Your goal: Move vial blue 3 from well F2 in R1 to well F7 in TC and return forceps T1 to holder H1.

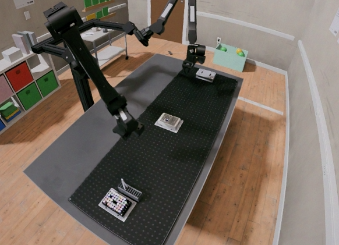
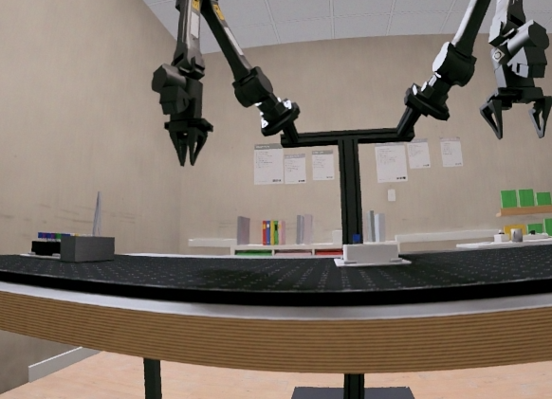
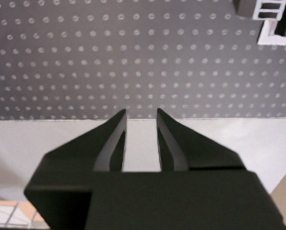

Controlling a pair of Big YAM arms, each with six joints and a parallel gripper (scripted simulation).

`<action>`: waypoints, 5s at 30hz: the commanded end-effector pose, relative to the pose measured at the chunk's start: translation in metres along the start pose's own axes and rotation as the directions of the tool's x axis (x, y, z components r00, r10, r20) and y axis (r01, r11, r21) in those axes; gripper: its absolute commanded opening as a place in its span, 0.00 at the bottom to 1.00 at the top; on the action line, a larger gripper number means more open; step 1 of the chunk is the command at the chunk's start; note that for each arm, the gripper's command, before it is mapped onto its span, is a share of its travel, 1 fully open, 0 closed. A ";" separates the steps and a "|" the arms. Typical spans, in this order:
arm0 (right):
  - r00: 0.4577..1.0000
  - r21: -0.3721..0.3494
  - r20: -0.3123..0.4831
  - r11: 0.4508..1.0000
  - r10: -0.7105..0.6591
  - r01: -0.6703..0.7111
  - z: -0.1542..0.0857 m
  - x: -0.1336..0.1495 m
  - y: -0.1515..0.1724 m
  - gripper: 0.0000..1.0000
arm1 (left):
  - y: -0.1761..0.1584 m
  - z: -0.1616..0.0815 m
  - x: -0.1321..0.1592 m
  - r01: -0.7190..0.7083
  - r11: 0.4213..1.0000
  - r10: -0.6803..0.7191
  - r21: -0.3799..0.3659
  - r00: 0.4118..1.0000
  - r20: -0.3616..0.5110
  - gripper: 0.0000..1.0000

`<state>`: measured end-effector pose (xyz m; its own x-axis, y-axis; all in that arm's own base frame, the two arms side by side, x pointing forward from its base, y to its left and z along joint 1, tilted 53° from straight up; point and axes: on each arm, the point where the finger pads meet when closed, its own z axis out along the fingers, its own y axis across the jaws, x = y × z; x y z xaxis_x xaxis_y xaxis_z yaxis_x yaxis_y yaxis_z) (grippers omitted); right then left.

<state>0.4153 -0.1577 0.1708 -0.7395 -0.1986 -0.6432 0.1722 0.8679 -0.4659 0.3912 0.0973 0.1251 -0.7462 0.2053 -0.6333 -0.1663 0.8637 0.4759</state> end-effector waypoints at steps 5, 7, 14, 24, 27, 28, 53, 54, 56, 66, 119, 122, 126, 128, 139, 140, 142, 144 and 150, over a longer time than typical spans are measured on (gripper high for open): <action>1.000 0.008 -0.011 1.000 -0.017 0.017 0.010 -0.016 -0.031 0.24 | 0.001 -0.001 -0.004 -0.001 1.000 0.001 -0.003 1.000 0.013 1.00; 1.000 0.008 -0.010 1.000 -0.017 0.017 0.011 -0.018 -0.035 0.24 | 0.001 -0.001 -0.004 -0.001 1.000 0.001 -0.003 1.000 0.013 1.00; 1.000 0.008 -0.009 1.000 -0.017 0.017 0.016 -0.029 -0.056 0.24 | 0.001 -0.001 -0.004 -0.001 1.000 0.001 -0.003 1.000 0.013 1.00; 1.000 0.009 -0.007 1.000 -0.017 0.017 0.023 -0.045 -0.089 0.24 | 0.001 -0.001 -0.004 -0.001 1.000 0.001 -0.003 1.000 0.013 1.00; 1.000 0.009 -0.007 1.000 -0.016 0.017 0.025 -0.049 -0.096 0.24 | 0.001 -0.001 -0.004 -0.001 1.000 0.001 -0.003 1.000 0.013 1.00; 1.000 0.009 -0.007 1.000 -0.016 0.017 0.026 -0.051 -0.100 0.24 | 0.001 -0.001 -0.004 -0.001 1.000 0.001 -0.003 1.000 0.013 1.00; 1.000 0.012 -0.002 1.000 -0.016 0.016 0.044 -0.093 -0.183 0.24 | 0.001 -0.001 -0.004 -0.001 1.000 0.001 -0.003 1.000 0.013 1.00; 1.000 0.013 -0.002 1.000 -0.016 0.016 0.044 -0.094 -0.185 0.24 | 0.001 -0.001 -0.004 -0.001 1.000 0.001 -0.003 1.000 0.013 1.00; 1.000 0.013 -0.002 1.000 -0.016 0.016 0.044 -0.094 -0.185 0.24 | 0.001 -0.001 -0.004 -0.001 1.000 0.001 -0.003 1.000 0.013 1.00; 1.000 -0.007 -0.006 1.000 -0.025 0.025 0.049 -0.086 -0.166 0.24 | 0.001 -0.001 -0.004 -0.001 1.000 0.001 -0.003 1.000 0.013 1.00; 1.000 0.022 0.018 1.000 -0.018 0.017 0.078 -0.096 -0.182 0.24 | 0.001 -0.001 -0.004 -0.001 1.000 0.001 -0.003 1.000 0.013 1.00; 1.000 0.024 0.016 1.000 -0.016 0.015 0.083 -0.094 -0.184 0.24 | 0.001 -0.001 -0.004 -0.001 1.000 0.001 -0.003 1.000 0.013 1.00; 1.000 0.025 0.014 1.000 -0.014 0.014 0.089 -0.093 -0.185 0.24 | 0.001 -0.001 -0.004 -0.001 1.000 0.001 -0.003 1.000 0.013 1.00; 1.000 0.017 0.009 1.000 -0.016 0.016 0.090 -0.092 -0.182 0.24 | 0.001 -0.001 -0.004 -0.001 1.000 0.001 -0.003 1.000 0.013 1.00; 1.000 0.022 0.015 1.000 -0.016 0.016 0.109 -0.093 -0.184 0.24 | 0.001 -0.001 -0.004 -0.001 1.000 0.001 -0.003 1.000 0.013 1.00; 1.000 0.022 0.015 1.000 -0.016 0.016 0.111 -0.093 -0.183 0.24 | 0.001 -0.001 -0.004 -0.001 1.000 0.001 -0.003 1.000 0.013 1.00; 1.000 0.023 0.014 1.000 -0.015 0.015 0.114 -0.092 -0.184 0.24 | 0.001 -0.001 -0.004 -0.001 1.000 0.001 -0.003 1.000 0.013 1.00; 1.000 0.023 0.014 1.000 -0.015 0.015 0.114 -0.092 -0.184 0.24 | 0.001 -0.001 -0.004 -0.001 1.000 0.001 -0.003 1.000 0.013 1.00; 1.000 0.022 0.013 1.000 -0.015 0.015 0.124 -0.091 -0.184 0.24 | 0.001 -0.001 -0.004 -0.001 1.000 0.001 -0.003 1.000 0.013 1.00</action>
<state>0.5233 -0.3428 0.2380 -0.7395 -0.2096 -0.6397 0.1701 0.8613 -0.4788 0.3912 0.0973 0.1251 -0.7462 0.2053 -0.6333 -0.1663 0.8637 0.4759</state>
